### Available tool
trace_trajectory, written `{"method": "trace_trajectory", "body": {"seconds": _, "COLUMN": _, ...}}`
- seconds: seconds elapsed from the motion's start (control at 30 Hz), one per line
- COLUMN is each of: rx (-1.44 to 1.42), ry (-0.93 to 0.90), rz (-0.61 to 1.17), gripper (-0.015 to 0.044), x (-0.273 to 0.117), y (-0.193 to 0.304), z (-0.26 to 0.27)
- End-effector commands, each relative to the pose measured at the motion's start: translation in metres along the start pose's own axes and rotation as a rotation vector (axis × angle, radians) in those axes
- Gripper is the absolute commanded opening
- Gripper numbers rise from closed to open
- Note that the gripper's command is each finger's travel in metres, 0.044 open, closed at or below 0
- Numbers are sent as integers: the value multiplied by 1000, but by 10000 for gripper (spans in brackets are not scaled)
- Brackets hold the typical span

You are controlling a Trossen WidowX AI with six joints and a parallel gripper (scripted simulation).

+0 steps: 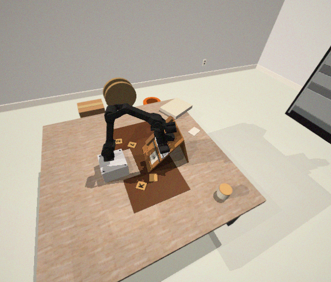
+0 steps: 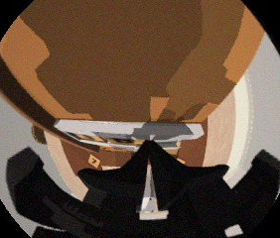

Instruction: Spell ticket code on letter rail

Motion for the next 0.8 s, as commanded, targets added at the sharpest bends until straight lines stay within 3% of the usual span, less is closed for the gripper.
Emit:
{"method": "trace_trajectory", "body": {"seconds": 0.0, "rx": 5, "ry": 5, "rz": -1, "gripper": 0, "x": 1, "y": -2, "z": -1}}
{"method": "trace_trajectory", "body": {"seconds": 0.77, "rx": 5, "ry": 4, "rz": -1, "gripper": 0, "x": 0, "y": 1, "z": 8}}
Point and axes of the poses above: the point midway between the two fingers, 35 mm back from their tips, its own x axis out along the fingers, its own z axis across the jaws, y = z × x, the point moved 9 cm from there along -x, back along the fingers, and after that the axes turned 1 degree about x, right-handed, at the moved point
